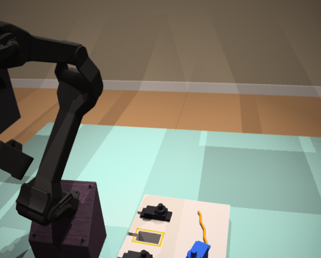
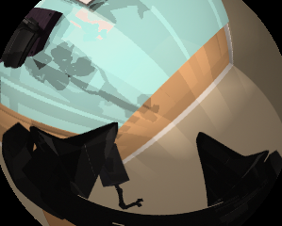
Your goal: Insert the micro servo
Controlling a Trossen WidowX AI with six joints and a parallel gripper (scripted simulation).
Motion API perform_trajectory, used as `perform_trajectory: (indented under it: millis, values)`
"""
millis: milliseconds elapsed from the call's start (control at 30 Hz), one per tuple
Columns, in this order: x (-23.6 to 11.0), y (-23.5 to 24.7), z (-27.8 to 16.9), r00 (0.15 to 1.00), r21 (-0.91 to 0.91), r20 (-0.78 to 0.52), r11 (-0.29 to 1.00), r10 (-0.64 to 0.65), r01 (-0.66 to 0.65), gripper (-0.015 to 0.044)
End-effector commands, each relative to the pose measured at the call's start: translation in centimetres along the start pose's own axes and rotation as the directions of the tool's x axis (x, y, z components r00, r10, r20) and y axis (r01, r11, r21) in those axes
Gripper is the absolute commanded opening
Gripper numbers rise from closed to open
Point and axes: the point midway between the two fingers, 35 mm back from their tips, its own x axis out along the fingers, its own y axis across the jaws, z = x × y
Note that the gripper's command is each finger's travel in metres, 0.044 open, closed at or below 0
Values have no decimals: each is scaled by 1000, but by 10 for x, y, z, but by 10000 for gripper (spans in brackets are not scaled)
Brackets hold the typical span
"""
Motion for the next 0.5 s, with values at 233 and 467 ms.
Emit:
perform_trajectory:
  millis: [233, 467]
  values:
    - [16, 2, -4, 997, 161, 76, 986, 20, -32, 440]
    - [39, 4, -2, 981, 312, 188, 945, 41, -99, 440]
